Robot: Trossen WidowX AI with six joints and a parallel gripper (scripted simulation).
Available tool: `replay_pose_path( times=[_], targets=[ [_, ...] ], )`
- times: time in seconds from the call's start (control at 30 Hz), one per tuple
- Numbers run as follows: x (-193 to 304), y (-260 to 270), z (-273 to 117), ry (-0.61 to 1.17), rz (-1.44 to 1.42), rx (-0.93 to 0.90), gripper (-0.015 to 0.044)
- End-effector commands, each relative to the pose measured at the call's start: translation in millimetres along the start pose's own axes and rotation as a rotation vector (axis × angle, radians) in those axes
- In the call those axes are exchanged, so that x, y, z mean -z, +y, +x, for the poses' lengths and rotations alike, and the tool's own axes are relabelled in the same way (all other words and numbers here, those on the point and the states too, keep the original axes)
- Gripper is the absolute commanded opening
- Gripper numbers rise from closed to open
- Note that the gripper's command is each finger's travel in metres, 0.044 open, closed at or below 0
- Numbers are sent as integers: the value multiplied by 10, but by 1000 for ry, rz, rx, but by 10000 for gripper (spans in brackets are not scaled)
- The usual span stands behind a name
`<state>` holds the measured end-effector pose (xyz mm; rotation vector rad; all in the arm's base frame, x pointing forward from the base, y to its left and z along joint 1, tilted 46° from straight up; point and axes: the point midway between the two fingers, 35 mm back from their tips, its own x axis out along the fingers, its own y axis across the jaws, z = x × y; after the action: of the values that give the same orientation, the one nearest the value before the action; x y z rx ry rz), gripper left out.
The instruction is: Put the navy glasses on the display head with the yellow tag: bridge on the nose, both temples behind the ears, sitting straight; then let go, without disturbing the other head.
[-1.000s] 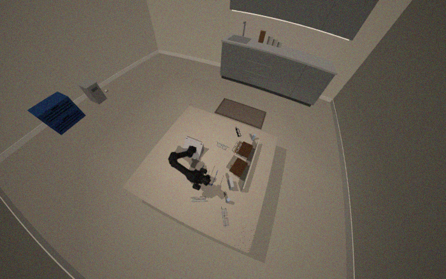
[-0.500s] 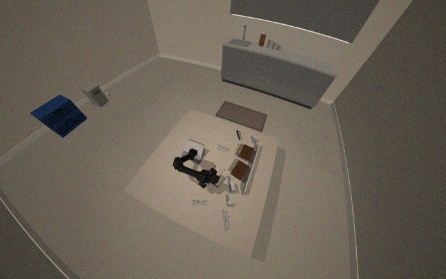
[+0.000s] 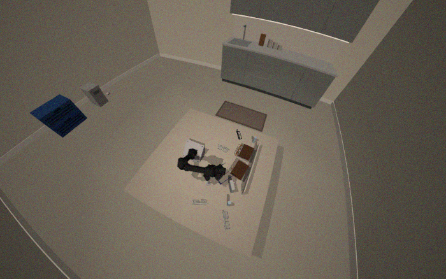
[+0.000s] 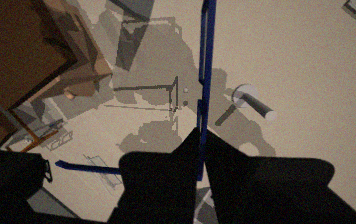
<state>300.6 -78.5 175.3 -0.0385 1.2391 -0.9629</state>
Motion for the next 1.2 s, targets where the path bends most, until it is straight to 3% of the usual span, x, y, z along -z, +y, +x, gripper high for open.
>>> replay_pose_path(
  times=[0.0, 1.17],
  targets=[
    [73, 200, 16, 9, 85, -3, 0],
    [1023, 1479, 90, -16, 836, 47, 0]
  ],
)
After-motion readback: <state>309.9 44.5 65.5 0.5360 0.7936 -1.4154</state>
